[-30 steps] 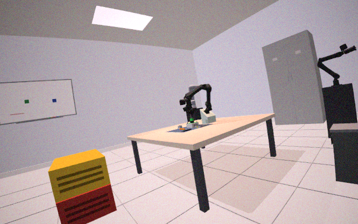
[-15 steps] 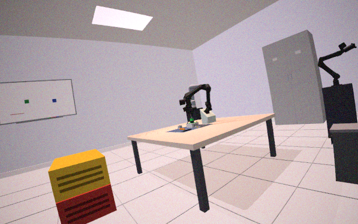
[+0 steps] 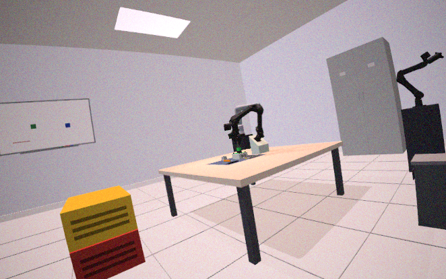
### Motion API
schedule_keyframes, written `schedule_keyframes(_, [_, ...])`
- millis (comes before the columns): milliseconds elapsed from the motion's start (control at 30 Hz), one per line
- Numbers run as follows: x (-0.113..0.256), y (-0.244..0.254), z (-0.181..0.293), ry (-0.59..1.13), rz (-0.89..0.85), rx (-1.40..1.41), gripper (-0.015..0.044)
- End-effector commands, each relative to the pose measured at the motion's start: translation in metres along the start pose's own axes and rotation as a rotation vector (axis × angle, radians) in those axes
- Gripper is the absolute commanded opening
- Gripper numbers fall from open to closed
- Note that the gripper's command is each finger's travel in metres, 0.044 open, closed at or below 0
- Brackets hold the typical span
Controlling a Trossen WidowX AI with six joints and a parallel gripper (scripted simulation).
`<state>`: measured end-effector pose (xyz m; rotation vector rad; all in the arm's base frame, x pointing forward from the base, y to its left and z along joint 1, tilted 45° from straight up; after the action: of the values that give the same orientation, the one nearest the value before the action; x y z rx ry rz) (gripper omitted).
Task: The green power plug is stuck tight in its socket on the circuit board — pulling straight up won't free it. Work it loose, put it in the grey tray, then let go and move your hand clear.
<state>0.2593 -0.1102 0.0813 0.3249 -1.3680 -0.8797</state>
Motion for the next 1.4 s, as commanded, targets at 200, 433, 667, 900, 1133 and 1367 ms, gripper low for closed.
schedule_keyframes(200, [-0.002,-0.001,-0.002,-0.017,0.002,0.005,0.0251])
schedule_keyframes(433, [-0.007,-0.001,-0.002,-0.017,0.002,0.006,0.0251])
schedule_keyframes(667, [-0.019,-0.001,-0.002,-0.017,0.001,0.006,0.0251])
schedule_keyframes(900, [-0.02,-0.001,-0.002,-0.017,0.001,0.006,0.0251])
schedule_keyframes(1133, [-0.02,-0.001,-0.002,-0.017,0.001,0.006,0.0094])
schedule_keyframes(1367, [-0.02,-0.001,-0.002,-0.017,0.001,0.006,0.0])
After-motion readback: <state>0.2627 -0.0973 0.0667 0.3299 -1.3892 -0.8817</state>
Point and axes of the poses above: the point midway between the two fingers, 35 mm back from their tips, its own x axis back along the fingers, its own y axis across the jaws, z = x × y, the point moved 10 cm from there along x, back along the fingers, and after that the axes turned 12 degrees about -x, right-handed, at the moved point
